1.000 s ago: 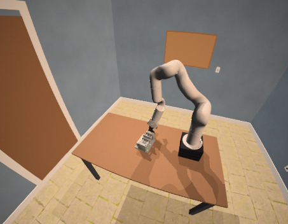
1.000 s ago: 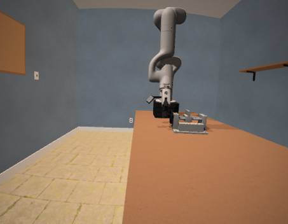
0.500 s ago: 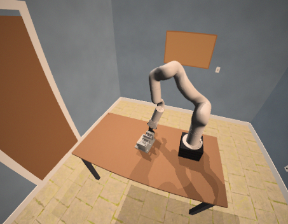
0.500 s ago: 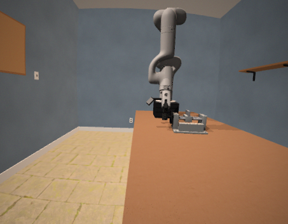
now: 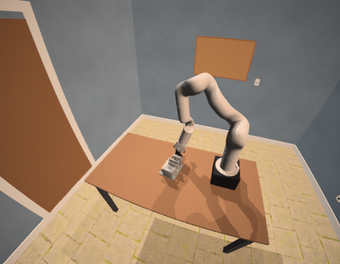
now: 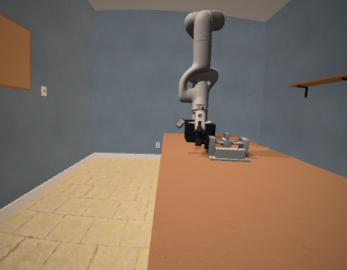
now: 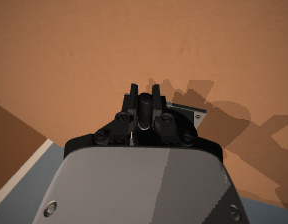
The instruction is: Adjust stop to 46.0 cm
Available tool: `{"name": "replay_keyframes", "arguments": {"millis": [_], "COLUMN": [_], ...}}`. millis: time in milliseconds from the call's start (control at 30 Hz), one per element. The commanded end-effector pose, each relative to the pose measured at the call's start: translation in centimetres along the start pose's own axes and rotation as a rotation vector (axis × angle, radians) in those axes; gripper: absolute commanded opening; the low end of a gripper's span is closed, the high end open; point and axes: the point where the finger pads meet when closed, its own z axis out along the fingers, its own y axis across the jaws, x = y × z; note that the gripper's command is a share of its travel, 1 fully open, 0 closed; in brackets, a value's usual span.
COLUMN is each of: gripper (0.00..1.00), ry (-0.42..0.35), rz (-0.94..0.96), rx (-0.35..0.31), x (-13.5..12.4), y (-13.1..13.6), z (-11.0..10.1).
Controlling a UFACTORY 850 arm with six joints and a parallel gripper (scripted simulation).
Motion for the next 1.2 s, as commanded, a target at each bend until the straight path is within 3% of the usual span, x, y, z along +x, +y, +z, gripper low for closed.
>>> {"name": "replay_keyframes", "arguments": {"millis": [0, 1167], "gripper": [0.06, 0.06], "ry": [0.0, 0.0], "rz": [0.0, 0.0], "rx": [0.001, 0.001], "x": [0.0, 0.0], "y": [0.01, 0.3], "z": [0.14, 0.66]}}
